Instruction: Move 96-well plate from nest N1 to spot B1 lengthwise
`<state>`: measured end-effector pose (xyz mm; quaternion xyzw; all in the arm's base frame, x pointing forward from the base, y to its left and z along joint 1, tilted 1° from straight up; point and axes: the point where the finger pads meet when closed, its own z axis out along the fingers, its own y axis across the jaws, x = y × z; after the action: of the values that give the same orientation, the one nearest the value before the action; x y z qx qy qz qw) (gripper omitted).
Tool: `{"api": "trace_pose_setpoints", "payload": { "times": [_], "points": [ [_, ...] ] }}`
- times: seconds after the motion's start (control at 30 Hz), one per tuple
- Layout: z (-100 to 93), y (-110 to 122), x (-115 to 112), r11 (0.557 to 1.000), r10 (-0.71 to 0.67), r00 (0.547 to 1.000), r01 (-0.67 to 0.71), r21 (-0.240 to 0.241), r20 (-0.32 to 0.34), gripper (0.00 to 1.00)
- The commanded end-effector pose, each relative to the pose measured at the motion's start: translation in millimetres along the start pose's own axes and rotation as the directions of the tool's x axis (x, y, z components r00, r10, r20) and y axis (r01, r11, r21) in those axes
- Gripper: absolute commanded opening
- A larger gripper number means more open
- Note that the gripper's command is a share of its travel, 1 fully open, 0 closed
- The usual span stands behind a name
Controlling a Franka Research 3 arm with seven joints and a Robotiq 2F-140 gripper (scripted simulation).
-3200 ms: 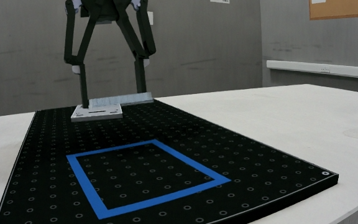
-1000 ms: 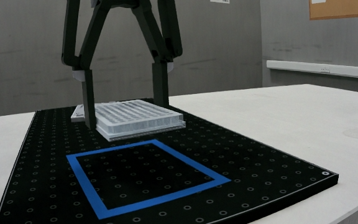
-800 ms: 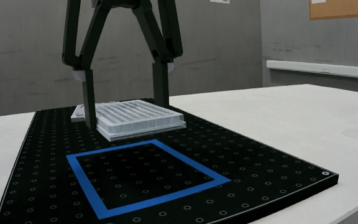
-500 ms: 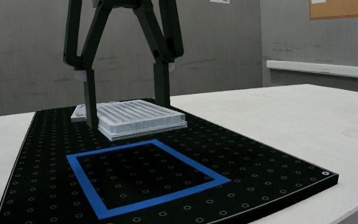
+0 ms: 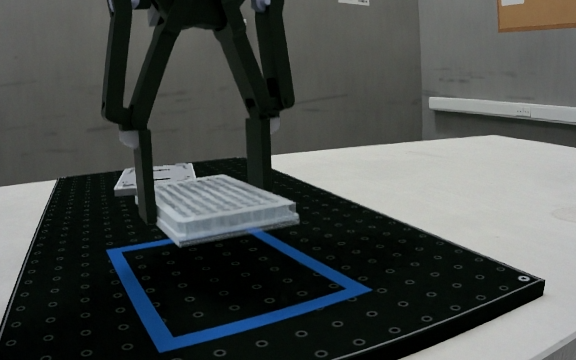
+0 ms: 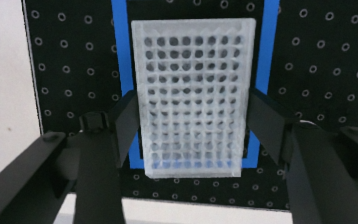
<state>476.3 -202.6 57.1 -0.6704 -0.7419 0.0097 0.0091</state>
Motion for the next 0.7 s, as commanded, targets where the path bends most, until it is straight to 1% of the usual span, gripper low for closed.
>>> {"api": "trace_pose_setpoints", "payload": {
  "times": [0.0, 0.1, 0.6, 0.67],
  "points": [
    [4.7, 4, 0, 1.000, 0.004, 1.000, -0.004, -0.009, 0.001, 0.60],
    [6.4, 4, 0, 1.000, 0.004, 1.000, -0.004, -0.009, 0.001, 0.60],
    [31.4, 7, 0, 1.000, 0.004, 1.000, -0.004, -0.009, 0.001, 0.60],
    [31.4, 7, 0, 1.000, 0.004, 1.000, -0.004, -0.009, 0.001, 0.60]
  ]
}}
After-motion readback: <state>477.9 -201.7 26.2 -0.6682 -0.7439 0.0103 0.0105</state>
